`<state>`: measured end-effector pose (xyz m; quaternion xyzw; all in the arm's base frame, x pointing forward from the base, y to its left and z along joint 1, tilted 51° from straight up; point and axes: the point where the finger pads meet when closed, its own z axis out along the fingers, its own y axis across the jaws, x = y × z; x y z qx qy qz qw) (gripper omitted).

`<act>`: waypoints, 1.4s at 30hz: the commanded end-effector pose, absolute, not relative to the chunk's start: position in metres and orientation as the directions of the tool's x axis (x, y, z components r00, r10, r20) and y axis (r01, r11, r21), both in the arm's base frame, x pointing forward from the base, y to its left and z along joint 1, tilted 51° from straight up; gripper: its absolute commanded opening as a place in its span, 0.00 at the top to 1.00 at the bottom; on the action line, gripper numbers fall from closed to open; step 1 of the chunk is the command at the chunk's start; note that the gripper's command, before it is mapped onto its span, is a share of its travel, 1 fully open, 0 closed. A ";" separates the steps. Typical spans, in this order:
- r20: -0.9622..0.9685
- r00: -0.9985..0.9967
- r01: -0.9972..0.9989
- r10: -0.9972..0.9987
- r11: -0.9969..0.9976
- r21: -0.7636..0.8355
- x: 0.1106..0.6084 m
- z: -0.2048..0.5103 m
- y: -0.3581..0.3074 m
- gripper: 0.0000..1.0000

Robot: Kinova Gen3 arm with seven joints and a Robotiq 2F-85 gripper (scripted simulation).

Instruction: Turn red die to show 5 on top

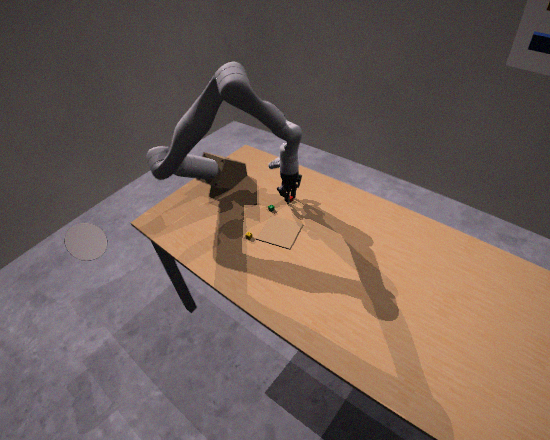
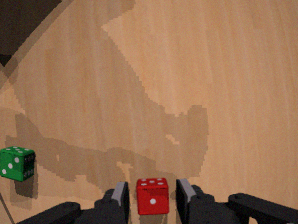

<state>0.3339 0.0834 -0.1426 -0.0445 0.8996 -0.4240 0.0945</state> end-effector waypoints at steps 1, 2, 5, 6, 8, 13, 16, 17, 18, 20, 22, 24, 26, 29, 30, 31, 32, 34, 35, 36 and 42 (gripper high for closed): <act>-0.132 -0.978 -0.001 -0.161 0.638 -0.770 0.334 -0.144 0.081 0.65; -0.132 -0.978 -0.001 -0.161 0.638 -0.770 0.334 -0.144 0.081 0.65; -0.132 -0.978 -0.001 -0.161 0.638 -0.770 0.334 -0.144 0.081 0.65; -0.132 -0.978 -0.001 -0.161 0.638 -0.770 0.334 -0.144 0.081 0.65; -0.132 -0.978 -0.001 -0.161 0.638 -0.770 0.334 -0.144 0.081 0.65; -0.132 -0.978 -0.001 -0.161 0.638 -0.770 0.334 -0.144 0.081 0.65; -0.132 -0.978 -0.001 -0.161 0.638 -0.770 0.334 -0.144 0.081 0.65; -0.132 -0.978 -0.001 -0.161 0.638 -0.770 0.334 -0.144 0.081 0.65; -0.132 -0.978 -0.001 -0.161 0.638 -0.770 0.334 -0.144 0.081 0.65; -0.132 -0.978 -0.001 -0.161 0.638 -0.770 0.334 -0.144 0.081 0.65; -0.132 -0.978 -0.001 -0.161 0.638 -0.770 0.334 -0.144 0.081 0.65; -0.132 -0.978 -0.001 -0.161 0.638 -0.770 0.334 -0.144 0.081 0.65; -0.132 -0.978 -0.001 -0.161 0.638 -0.770 0.334 -0.144 0.081 0.65; -0.132 -0.978 -0.001 -0.161 0.638 -0.770 0.334 -0.144 0.081 0.65; -0.132 -0.978 -0.001 -0.161 0.638 -0.770 0.334 -0.144 0.081 0.65; -0.132 -0.978 -0.001 -0.161 0.638 -0.770 0.334 -0.144 0.081 0.65; -0.132 -0.978 -0.001 -0.161 0.638 -0.770 0.334 -0.144 0.081 0.65; -0.132 -0.978 -0.001 -0.161 0.638 -0.770 0.334 -0.144 0.081 0.85; -0.132 -0.978 -0.001 -0.161 0.638 -0.770 0.334 -0.144 0.081 0.85; -0.132 -0.978 -0.001 -0.161 0.638 -0.770 0.334 -0.144 0.081 0.85; -0.132 -0.978 -0.001 -0.161 0.638 -0.770 0.334 -0.144 0.081 0.85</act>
